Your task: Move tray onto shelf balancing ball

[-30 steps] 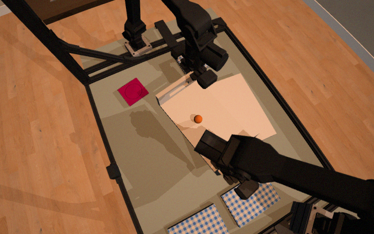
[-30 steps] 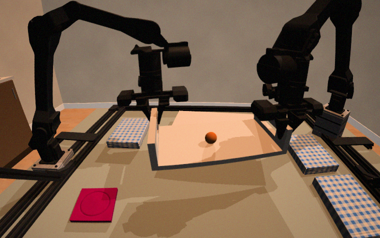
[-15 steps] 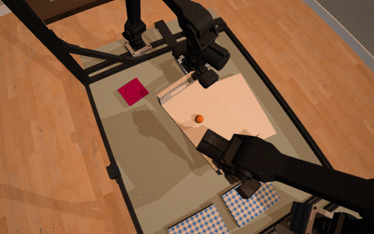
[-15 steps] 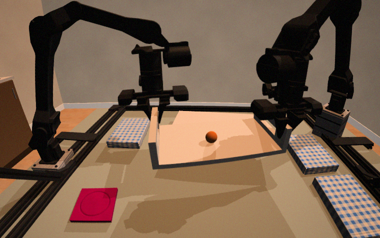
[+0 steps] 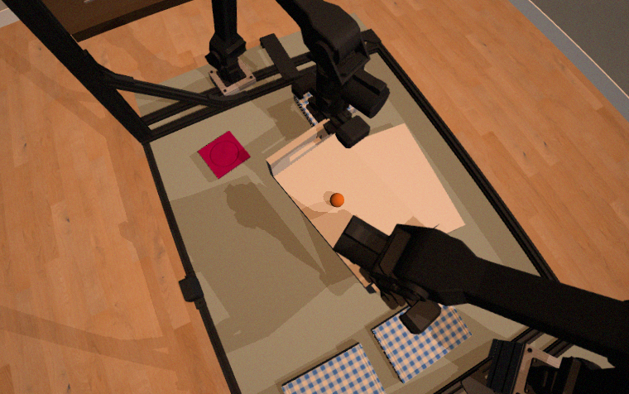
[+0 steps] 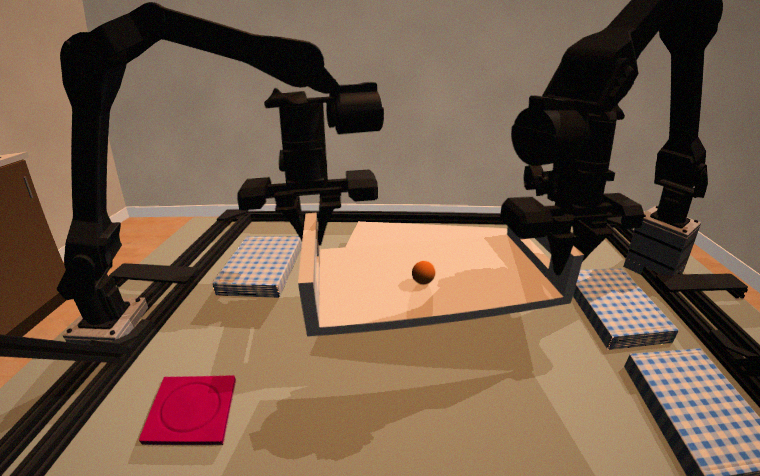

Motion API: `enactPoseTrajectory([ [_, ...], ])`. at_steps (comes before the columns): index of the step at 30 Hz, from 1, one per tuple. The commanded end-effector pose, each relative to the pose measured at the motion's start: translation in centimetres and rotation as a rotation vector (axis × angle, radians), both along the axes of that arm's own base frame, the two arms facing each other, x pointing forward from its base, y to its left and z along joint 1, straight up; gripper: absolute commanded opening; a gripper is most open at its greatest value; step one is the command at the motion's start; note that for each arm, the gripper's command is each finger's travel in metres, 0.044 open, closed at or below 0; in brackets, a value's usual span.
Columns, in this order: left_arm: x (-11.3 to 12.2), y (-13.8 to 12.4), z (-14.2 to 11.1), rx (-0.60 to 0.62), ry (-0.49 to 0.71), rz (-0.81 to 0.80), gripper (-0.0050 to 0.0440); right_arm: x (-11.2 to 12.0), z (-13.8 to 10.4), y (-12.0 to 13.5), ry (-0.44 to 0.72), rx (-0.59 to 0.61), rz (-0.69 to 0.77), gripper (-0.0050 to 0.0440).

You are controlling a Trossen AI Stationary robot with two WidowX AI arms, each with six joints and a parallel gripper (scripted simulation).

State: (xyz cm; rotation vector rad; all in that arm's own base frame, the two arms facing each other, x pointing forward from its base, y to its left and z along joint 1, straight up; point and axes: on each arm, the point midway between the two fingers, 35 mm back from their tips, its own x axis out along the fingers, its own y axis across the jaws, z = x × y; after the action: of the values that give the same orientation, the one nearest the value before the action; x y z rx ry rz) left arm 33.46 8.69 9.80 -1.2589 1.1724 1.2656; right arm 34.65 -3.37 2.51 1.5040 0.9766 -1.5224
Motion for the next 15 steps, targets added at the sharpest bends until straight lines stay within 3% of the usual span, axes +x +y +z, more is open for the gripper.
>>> enactPoseTrajectory([
  [1,0.09,0.26,0.18,-0.013,-0.004,-0.002,0.002,-0.18,0.41,-0.18,-0.01,0.016,-0.002,0.002],
  [15,0.18,0.7,0.29,0.006,-0.003,-0.002,0.002,-0.47,0.3,-0.52,-0.002,-0.001,-0.002,0.002],
])
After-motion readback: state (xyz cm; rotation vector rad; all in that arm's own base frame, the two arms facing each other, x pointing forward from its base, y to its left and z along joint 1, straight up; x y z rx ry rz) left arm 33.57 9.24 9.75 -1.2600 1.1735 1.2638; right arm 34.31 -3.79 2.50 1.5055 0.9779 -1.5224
